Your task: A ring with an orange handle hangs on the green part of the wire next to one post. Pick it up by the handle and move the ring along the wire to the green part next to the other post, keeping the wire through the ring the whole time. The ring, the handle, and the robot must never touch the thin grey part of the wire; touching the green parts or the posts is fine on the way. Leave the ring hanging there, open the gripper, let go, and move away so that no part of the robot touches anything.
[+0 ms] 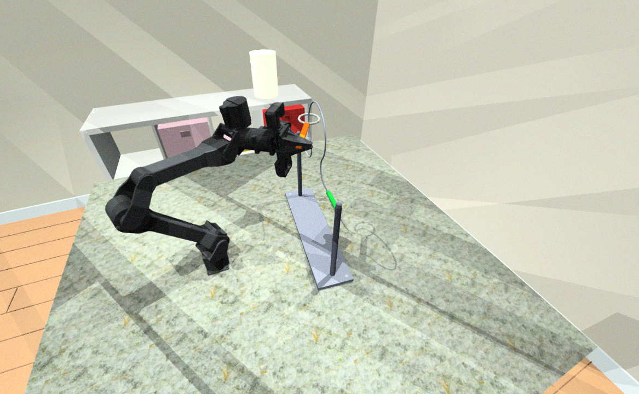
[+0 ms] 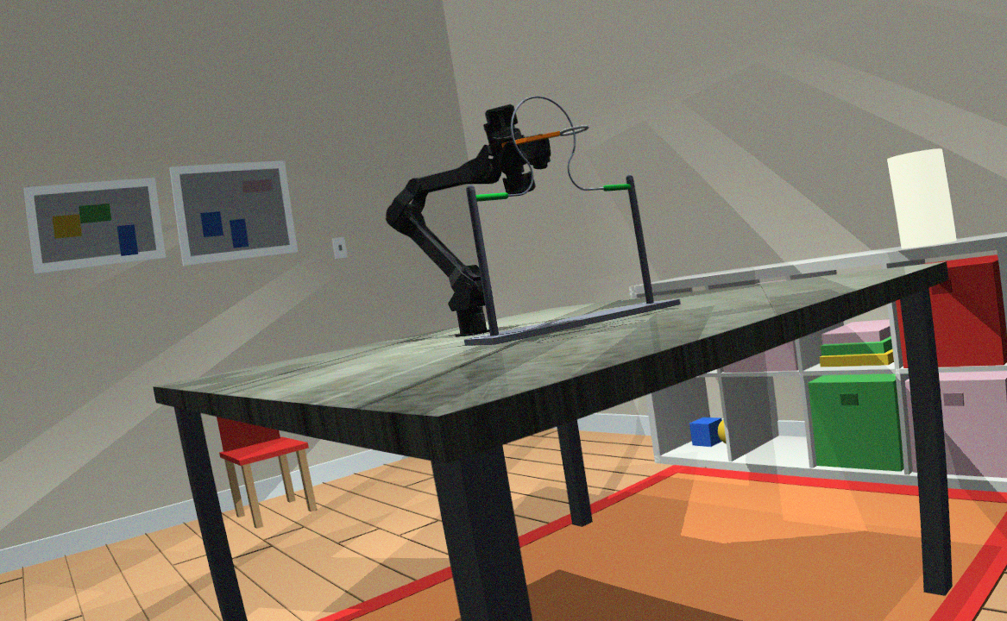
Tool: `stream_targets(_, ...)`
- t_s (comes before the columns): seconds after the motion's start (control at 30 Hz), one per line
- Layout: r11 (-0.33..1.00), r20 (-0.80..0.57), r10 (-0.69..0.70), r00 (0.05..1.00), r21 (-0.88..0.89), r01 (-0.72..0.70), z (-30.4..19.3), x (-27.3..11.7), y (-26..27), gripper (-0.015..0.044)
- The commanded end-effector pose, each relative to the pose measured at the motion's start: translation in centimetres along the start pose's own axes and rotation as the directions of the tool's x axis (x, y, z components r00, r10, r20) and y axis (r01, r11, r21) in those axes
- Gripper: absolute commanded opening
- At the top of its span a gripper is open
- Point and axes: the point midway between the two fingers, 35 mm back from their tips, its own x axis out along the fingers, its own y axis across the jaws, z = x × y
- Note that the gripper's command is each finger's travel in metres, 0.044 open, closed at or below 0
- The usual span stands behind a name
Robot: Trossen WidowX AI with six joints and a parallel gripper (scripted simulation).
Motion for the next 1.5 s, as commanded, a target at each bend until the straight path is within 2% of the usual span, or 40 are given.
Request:
stream_targets(0.0,0.999,0.01,-0.024,1.0,-0.036,0.025,0.0,0.0,-0.3,-0.015)
stream_targets(0.67,0.955,0.051,-0.151,0.987,-0.252,0.159,0.2,0.0,-1.5,-0.015)
stream_targets(1.47,0.827,0.126,-0.278,0.952,-0.473,0.304,0.6,-0.2,-2.6,-0.015)
